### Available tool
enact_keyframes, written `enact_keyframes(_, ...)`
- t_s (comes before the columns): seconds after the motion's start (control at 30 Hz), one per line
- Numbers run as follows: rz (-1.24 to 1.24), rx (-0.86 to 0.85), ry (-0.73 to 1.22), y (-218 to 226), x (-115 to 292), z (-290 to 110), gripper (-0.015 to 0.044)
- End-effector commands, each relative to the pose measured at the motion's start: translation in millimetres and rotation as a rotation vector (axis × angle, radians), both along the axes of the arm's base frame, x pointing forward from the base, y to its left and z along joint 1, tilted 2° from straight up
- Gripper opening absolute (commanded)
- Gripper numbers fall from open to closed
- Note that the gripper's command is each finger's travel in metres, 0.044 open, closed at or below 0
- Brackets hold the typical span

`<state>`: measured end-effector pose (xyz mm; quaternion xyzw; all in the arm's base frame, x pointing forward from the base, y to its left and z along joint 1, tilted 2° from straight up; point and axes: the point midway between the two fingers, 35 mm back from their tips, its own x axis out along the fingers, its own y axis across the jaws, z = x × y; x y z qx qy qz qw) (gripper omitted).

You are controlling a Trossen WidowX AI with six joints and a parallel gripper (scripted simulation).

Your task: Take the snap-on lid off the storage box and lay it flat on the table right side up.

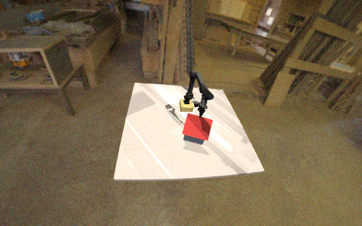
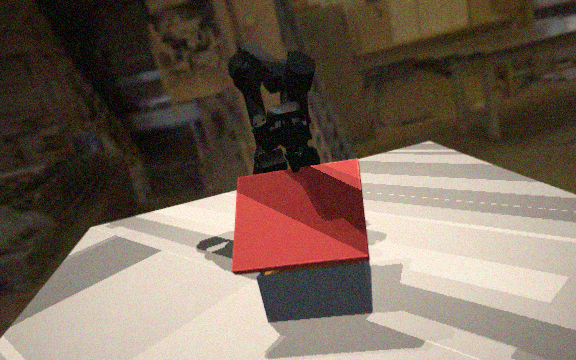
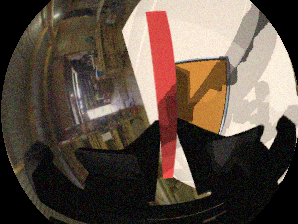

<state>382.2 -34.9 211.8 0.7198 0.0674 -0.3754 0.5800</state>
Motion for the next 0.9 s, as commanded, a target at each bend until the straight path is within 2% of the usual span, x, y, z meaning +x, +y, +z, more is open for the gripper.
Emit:
enact_keyframes(0.0, 0.003, -0.002, -0.009, -5, -4, -1, 0.0000)
enact_keyframes(0.87, 0.003, -0.006, -0.007, -48, -33, -4, 0.0000)
